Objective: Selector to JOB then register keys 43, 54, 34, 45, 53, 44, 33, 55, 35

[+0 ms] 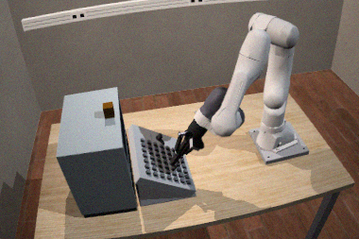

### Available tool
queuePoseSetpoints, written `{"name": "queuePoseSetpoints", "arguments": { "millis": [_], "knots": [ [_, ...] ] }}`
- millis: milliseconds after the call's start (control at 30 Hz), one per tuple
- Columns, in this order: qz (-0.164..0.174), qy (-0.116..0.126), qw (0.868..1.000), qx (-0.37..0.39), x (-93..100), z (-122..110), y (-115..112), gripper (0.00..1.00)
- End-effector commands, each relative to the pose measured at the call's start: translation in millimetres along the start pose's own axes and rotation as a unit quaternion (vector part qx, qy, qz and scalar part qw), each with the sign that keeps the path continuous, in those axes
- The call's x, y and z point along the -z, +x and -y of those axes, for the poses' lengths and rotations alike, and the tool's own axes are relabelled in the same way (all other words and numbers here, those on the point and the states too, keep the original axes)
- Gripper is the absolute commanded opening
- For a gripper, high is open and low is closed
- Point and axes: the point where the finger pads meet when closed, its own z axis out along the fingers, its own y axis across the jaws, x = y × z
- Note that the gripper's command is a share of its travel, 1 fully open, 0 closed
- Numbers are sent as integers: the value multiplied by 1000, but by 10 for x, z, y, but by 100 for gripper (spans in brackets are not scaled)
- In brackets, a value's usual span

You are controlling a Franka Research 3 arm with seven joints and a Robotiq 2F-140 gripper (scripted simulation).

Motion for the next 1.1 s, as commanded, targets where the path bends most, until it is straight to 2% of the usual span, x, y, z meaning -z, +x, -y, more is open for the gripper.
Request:
{"name": "queuePoseSetpoints", "arguments": {
  "millis": [0,633,933,1067],
  "knots": [
    [0,-1,1000,-4,27,-15,-4,10],
    [0,-1,1000,-4,281,-14,-4,10],
    [0,-1,1000,-4,303,-13,-5,10],
    [0,-1,1000,-4,303,68,-85,10]
  ]
}}
